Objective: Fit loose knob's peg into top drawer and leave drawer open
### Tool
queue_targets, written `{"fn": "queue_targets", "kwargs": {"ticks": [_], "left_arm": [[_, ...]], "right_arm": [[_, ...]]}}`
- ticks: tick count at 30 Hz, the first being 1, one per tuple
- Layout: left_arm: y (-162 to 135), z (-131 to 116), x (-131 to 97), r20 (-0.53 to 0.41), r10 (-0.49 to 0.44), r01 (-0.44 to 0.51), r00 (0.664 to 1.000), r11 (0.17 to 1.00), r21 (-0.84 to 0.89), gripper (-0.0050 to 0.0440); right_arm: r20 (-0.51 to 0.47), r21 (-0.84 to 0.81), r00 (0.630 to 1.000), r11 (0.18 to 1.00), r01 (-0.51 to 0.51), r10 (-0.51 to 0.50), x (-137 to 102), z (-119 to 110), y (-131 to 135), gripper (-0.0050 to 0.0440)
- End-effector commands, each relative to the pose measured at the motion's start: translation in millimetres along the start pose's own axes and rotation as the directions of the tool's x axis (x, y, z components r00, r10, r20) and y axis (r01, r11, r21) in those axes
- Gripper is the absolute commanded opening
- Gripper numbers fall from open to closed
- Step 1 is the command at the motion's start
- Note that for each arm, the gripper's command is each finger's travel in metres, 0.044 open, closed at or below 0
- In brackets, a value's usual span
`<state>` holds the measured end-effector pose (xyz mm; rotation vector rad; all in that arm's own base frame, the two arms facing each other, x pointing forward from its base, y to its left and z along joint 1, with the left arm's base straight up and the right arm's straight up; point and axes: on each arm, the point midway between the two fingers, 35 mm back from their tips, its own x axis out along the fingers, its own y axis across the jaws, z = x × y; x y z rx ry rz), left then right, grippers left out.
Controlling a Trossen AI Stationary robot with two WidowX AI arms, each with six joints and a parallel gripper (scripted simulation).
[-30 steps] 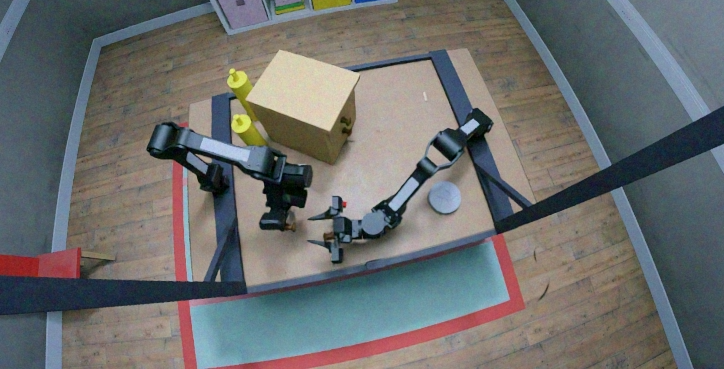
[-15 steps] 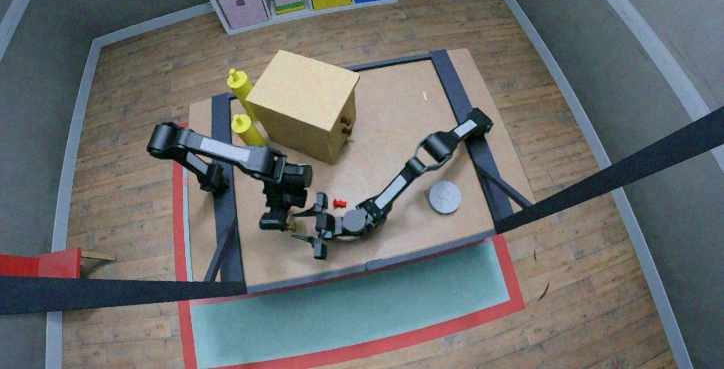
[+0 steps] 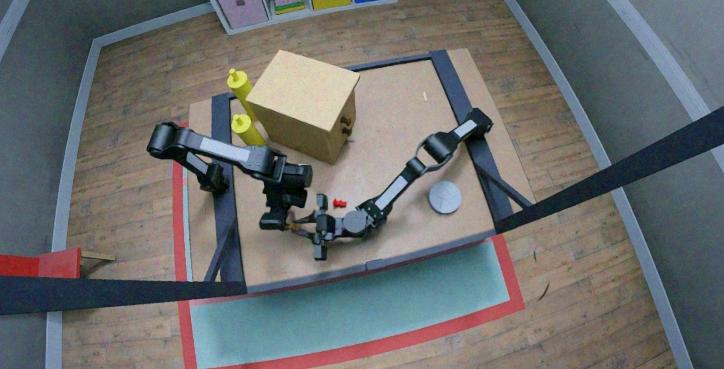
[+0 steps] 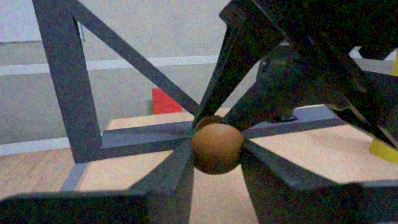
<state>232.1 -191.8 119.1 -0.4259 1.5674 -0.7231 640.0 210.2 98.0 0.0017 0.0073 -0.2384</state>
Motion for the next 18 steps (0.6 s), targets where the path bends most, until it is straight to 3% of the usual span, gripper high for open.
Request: {"fn": "queue_targets", "kwargs": {"ticks": [1,3,5,7,13,18], "left_arm": [[-6.6,2.8,-6.3,0.024,-0.008,0.008,1.0,1.0,0.023,0.0019],[-6.6,2.8,-6.3,0.024,-0.008,0.008,1.0,1.0,0.023,0.0019],[-6.6,2.8,-6.3,0.024,-0.008,0.008,1.0,1.0,0.023,0.0019],[-6.6,2.8,-6.3,0.024,-0.008,0.008,1.0,1.0,0.023,0.0067],[-6.6,2.7,-6.4,0.024,-0.008,0.008,1.0,1.0,0.023,0.02],[-6.6,2.7,-6.4,0.024,-0.008,0.008,1.0,1.0,0.023,0.02]], "right_arm": [[0.039,0.025,0.999,1.0,-0.006,0.005,1.1,24.9,4.0,0.0015],[0.039,0.025,0.999,1.0,-0.006,0.005,1.1,24.9,3.9,0.0],[0.039,0.026,0.999,1.0,-0.004,0.003,0.0,27.9,2.8,0.0048],[0.039,0.026,0.999,1.0,-0.004,0.003,0.0,27.9,2.8,0.008],[0.039,0.026,0.999,1.0,-0.004,0.003,0.0,27.9,2.8,0.008],[0.039,0.026,0.999,1.0,-0.004,0.003,0.0,27.9,2.8,0.008]]}}
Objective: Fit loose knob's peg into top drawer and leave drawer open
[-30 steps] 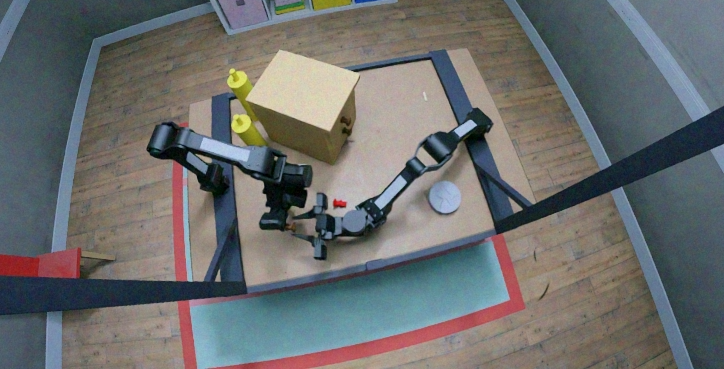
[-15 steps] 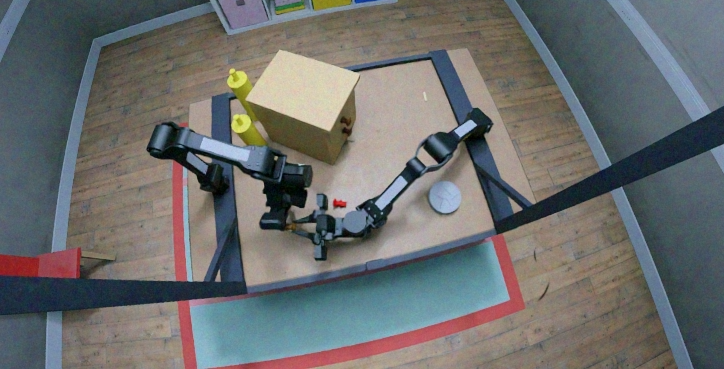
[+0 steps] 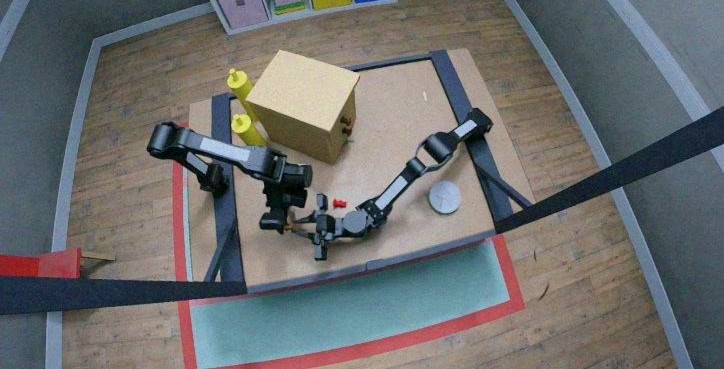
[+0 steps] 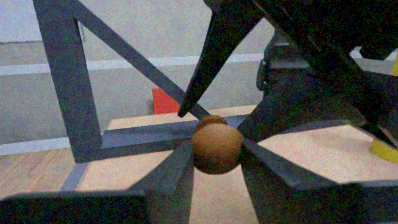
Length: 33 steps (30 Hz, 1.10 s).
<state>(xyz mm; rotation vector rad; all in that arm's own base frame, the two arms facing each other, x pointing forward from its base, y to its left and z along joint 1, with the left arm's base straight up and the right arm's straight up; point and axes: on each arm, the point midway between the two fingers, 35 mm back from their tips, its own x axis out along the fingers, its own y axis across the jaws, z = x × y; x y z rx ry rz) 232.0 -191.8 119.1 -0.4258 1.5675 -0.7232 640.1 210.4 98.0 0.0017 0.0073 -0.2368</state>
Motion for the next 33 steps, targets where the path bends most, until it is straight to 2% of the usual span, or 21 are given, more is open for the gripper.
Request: {"fn": "queue_targets", "kwargs": {"ticks": [1,7,11,13,15,17,22,27,32,33], "left_arm": [[-8.5,3.9,-9.9,0.032,-0.012,0.011,0.999,0.999,0.03,0.02],[-10.0,4.2,-36.5,0.041,-0.013,0.012,0.999,0.999,0.038,0.02],[-8.5,3.6,-64.3,0.037,-0.011,0.009,0.999,0.999,0.034,0.02],[-6.2,4.0,-75.0,0.031,-0.006,0.005,0.999,1.0,0.027,0.024],[-7.6,1.8,-88.4,0.055,0.009,-0.011,0.998,0.999,0.035,0.024],[-7.6,1.8,-88.4,0.055,0.009,-0.011,0.998,0.999,0.035,0.024],[-10.4,-5.4,-116.1,0.156,0.074,-0.081,0.985,0.996,0.037,0.024],[-14.7,-18.4,-159.0,0.351,0.194,-0.215,0.916,0.976,0.023,0.024],[-18.4,-30.5,-196.6,0.52,0.291,-0.333,0.803,0.943,-0.013,0.024],[-18.4,-30.5,-196.6,0.52,0.291,-0.333,0.803,0.943,-0.013,0.024]], "right_arm": [[0.039,0.026,0.999,1.0,-0.003,0.002,0.1,27.9,2.6,0.008],[0.039,0.026,0.999,1.0,-0.003,0.002,0.1,27.9,2.6,0.008],[0.039,0.026,0.999,1.0,-0.003,0.002,0.1,27.9,2.6,0.008],[0.039,0.026,0.999,1.0,-0.003,0.002,0.1,27.9,2.6,0.008],[0.046,0.031,0.999,1.0,-0.005,0.004,-2.8,36.1,0.1,0.008],[0.046,0.031,0.999,1.0,-0.005,0.004,-2.8,36.1,0.1,0.008],[0.046,0.031,0.999,1.0,-0.005,0.004,-14.1,40.3,-13.7,0.008],[0.045,0.029,0.999,1.0,-0.003,0.002,-35.4,46.2,-38.8,0.008],[0.043,0.028,0.999,1.0,-0.003,0.002,-56.3,51.8,-61.5,0.008],[0.043,0.028,0.999,1.0,-0.003,0.002,-56.3,51.8,-61.5,0.008]]}}
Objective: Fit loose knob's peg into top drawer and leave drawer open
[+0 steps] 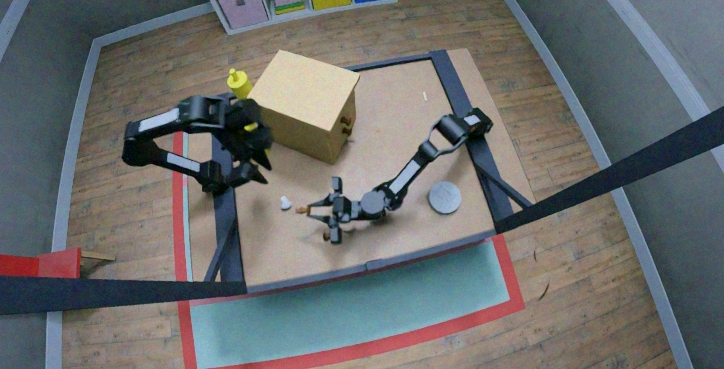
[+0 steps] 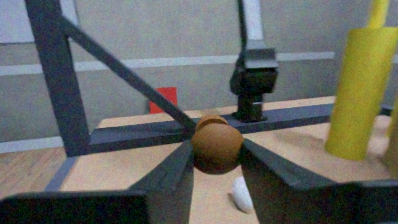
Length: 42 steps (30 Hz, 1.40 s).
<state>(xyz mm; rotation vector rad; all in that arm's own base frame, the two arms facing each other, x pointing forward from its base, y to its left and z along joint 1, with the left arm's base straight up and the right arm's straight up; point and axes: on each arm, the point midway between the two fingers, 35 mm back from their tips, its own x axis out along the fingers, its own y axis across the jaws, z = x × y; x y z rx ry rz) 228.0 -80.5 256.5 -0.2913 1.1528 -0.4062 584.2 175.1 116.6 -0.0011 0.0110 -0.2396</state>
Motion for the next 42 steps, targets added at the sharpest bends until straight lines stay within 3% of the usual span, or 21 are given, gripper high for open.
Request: {"fn": "queue_targets", "kwargs": {"ticks": [1,4,7,10,15,16,18,21,23,33,42], "left_arm": [[-1.0,7.0,-22.6,0.098,0.04,-0.043,0.994,0.999,0.024,0.024],[4.5,10.7,-48.6,0.23,0.124,-0.133,0.965,0.991,0.024,0.024],[10.1,14.2,-75.9,0.364,0.206,-0.225,0.908,0.974,0.011,0.024],[17.3,16.7,-96.8,0.471,0.278,-0.309,0.837,0.951,-0.011,0.024],[29.2,23.4,-132.3,0.635,0.378,-0.434,0.674,0.898,-0.073,0.024],[30.8,24.7,-138.5,0.659,0.391,-0.452,0.642,0.888,-0.086,0.024],[30.8,24.7,-138.5,0.659,0.391,-0.452,0.642,0.888,-0.086,0.024],[34.4,27.4,-151.8,0.708,0.416,-0.488,0.57,0.865,-0.116,0.024],[35.8,28.5,-156.8,0.725,0.425,-0.501,0.542,0.856,-0.128,0.024],[35.6,31.0,-160.7,0.736,0.427,-0.505,0.525,0.853,-0.134,0.024],[35.0,31.5,-160.5,0.736,0.425,-0.503,0.527,0.854,-0.133,0.024]], "right_arm": [[0.047,0.031,0.999,1.0,-0.006,0.005,-10.2,33.4,-14.2,0.008],[0.046,0.03,0.999,1.0,-0.006,0.005,-25.4,37.6,-30.9,0.008],[0.045,0.028,0.999,1.0,-0.006,0.005,-42.1,41.9,-49.1,0.008],[0.044,0.027,0.999,1.0,-0.006,0.005,-58.8,46.4,-67.3,0.008],[0.042,0.024,0.999,1.0,-0.006,0.005,-92.7,56.3,-104.6,0.008],[0.041,0.024,0.999,1.0,-0.006,0.005,-100.1,58.5,-112.7,0.008],[0.041,0.024,0.999,1.0,-0.006,0.005,-100.1,58.5,-112.7,0.008],[0.039,0.021,0.999,1.0,-0.006,0.005,-122.3,64.9,-137.0,0.008],[0.037,0.019,0.999,1.0,-0.006,0.005,-136.8,69.0,-152.9,0.008],[0.025,0.01,1.0,1.0,-0.005,0.005,-192.9,83.9,-214.9,0.008],[0.024,0.019,0.999,0.999,0.049,-0.049,-211.9,91.8,-239.8,0.008]]}}
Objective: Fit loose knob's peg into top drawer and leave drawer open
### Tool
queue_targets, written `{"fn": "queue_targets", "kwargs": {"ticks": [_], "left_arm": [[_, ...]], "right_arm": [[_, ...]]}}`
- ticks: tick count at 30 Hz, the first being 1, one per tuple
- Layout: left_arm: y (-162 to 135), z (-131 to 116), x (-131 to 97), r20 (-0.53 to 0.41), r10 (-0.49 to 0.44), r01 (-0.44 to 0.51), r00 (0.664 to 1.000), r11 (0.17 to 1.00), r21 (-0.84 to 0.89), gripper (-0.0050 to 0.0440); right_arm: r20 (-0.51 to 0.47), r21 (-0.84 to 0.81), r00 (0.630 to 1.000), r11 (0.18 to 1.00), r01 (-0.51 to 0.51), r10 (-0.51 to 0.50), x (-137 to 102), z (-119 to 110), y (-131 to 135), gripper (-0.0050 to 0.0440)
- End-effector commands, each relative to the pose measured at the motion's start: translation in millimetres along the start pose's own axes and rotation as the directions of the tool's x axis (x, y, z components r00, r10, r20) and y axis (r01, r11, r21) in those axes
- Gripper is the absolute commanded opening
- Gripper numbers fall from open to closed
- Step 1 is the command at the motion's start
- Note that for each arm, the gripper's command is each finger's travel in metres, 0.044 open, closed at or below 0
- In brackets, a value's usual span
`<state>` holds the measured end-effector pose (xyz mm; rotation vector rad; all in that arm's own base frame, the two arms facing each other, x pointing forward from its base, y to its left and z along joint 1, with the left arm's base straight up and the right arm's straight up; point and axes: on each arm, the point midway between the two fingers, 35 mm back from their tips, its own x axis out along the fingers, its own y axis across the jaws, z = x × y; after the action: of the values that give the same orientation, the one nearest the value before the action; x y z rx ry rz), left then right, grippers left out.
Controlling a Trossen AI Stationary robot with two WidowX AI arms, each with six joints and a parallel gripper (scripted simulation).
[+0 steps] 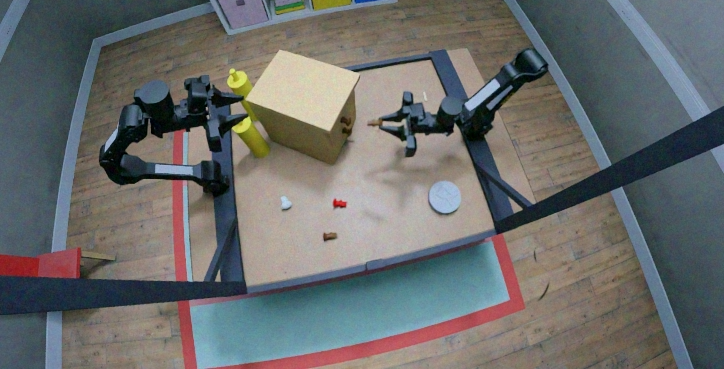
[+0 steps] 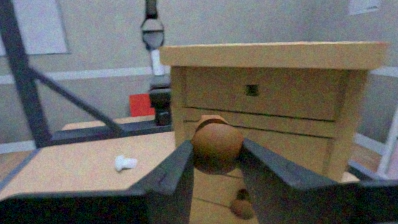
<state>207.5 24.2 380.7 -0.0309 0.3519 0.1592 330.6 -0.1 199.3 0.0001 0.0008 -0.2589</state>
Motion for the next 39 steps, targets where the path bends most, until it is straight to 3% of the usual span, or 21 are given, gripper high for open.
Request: {"fn": "queue_targets", "kwargs": {"ticks": [1,8,10,16,27,39], "left_arm": [[0.0,4.2,-1.9,0.013,0.0,0.0,1.0,1.0,0.001,0.024],[0.0,4.2,-1.9,0.013,0.0,0.0,1.0,1.0,0.001,0.024],[0.0,4.2,-1.9,0.013,0.0,0.0,1.0,1.0,0.001,0.024],[0.0,4.2,-1.9,0.013,0.0,0.0,1.0,1.0,0.001,0.024],[0.0,4.2,-1.9,0.013,0.0,0.0,1.0,1.0,0.001,0.024],[0.0,4.2,-1.9,0.013,0.0,0.0,1.0,1.0,0.001,0.024]], "right_arm": [[0.015,0.017,0.999,0.999,0.042,-0.042,-4.2,13.2,-8.8,0.008],[0.017,0.029,0.972,0.972,0.233,-0.233,17.8,16.1,-2.8,0.008],[0.017,0.029,0.972,0.972,0.233,-0.233,17.8,16.1,-2.8,0.008],[0.015,0.032,0.919,0.919,0.392,-0.393,35.2,15.0,1.9,0.008],[0.016,0.033,0.913,0.913,0.407,-0.407,44.4,15.1,-2.0,0.008],[0.018,0.032,0.914,0.914,0.405,-0.406,70.1,15.7,-12.5,0.008]]}}
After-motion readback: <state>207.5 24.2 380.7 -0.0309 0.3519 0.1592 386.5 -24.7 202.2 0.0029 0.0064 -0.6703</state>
